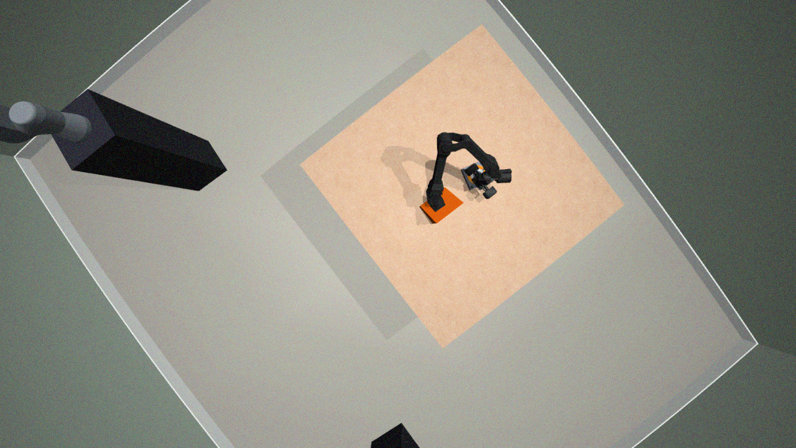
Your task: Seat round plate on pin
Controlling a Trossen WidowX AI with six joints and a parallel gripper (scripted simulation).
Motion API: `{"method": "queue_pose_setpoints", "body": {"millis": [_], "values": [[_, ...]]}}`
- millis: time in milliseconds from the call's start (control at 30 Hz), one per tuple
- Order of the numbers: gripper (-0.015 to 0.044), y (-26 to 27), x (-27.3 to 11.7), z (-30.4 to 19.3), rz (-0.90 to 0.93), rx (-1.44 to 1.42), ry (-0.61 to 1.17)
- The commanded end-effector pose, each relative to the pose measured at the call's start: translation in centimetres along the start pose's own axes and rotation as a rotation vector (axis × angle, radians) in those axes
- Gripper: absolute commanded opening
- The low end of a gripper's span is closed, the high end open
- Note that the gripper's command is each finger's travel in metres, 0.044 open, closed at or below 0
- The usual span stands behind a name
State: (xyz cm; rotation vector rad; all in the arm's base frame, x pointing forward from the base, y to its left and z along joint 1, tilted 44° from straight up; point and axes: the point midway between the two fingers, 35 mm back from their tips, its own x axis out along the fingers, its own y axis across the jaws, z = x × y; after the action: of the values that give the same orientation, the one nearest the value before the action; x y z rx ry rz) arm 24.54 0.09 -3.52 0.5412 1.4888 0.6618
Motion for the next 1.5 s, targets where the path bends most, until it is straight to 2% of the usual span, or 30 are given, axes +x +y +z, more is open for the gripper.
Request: {"method": "queue_pose_setpoints", "body": {"millis": [0, 600, 900, 1467], "values": [[0.0000, -0.4, -0.1, 0.3, -0.002, -0.004, 0.002], [0.0000, -1.0, -0.2, 1.1, -0.003, -0.004, 0.002], [0.0000, -0.9, -4.3, 0.9, -0.005, -0.004, 0.003], [0.0000, -1.0, -3.5, 1.0, -0.002, 0.003, -0.001]]}}
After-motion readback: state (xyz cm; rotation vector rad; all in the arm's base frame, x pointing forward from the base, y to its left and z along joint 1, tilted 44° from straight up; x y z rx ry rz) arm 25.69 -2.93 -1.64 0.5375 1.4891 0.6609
